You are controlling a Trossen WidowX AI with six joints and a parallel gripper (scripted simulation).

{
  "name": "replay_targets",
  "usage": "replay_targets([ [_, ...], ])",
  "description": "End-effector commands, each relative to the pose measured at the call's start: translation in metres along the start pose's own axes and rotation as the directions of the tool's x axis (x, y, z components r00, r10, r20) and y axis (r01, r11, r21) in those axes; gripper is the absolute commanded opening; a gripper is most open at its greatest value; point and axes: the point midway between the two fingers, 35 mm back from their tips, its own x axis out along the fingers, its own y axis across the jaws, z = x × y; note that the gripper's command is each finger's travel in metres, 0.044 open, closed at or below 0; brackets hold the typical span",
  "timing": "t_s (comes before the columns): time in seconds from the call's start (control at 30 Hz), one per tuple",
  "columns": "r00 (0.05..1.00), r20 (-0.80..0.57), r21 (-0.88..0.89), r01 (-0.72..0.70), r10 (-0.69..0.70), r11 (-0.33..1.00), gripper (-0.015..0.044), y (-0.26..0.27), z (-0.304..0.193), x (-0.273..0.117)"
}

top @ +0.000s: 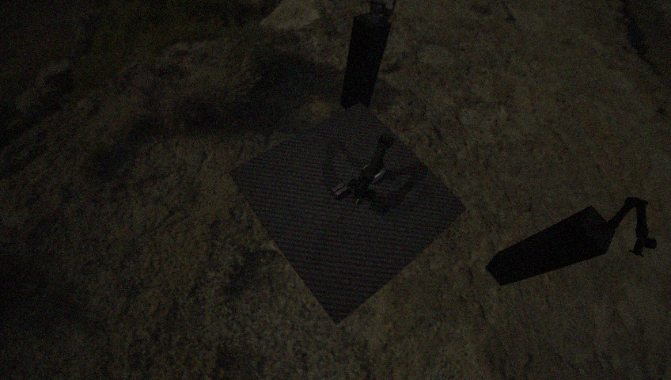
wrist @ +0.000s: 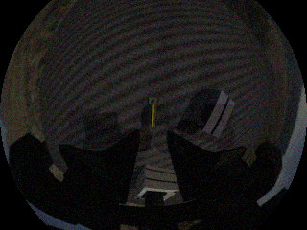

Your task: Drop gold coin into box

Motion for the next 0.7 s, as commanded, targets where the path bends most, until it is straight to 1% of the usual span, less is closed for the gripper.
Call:
replay_targets([
  [0.0,0.999,-0.039,-0.030,0.021,-0.022,0.999,0.0161,0.002,-0.007,0.003],
  [0.07,0.999,-0.039,-0.030,0.021,-0.022,0.999,0.0161,0.002,-0.007,0.006],
  [0.17,0.999,-0.039,-0.030,0.021,-0.022,0.999,0.0161,0.001,-0.008,0.035],
  [0.3,0.999,-0.039,-0.030,0.021,-0.022,0.999,0.0161,0.000,-0.008,0.039],
  [0.4,0.999,-0.039,-0.030,0.021,-0.023,0.999,0.0161,-0.001,-0.008,0.052],
  [0.67,0.999,-0.039,-0.030,0.021,-0.023,0.999,0.0161,-0.001,-0.007,0.062],
])
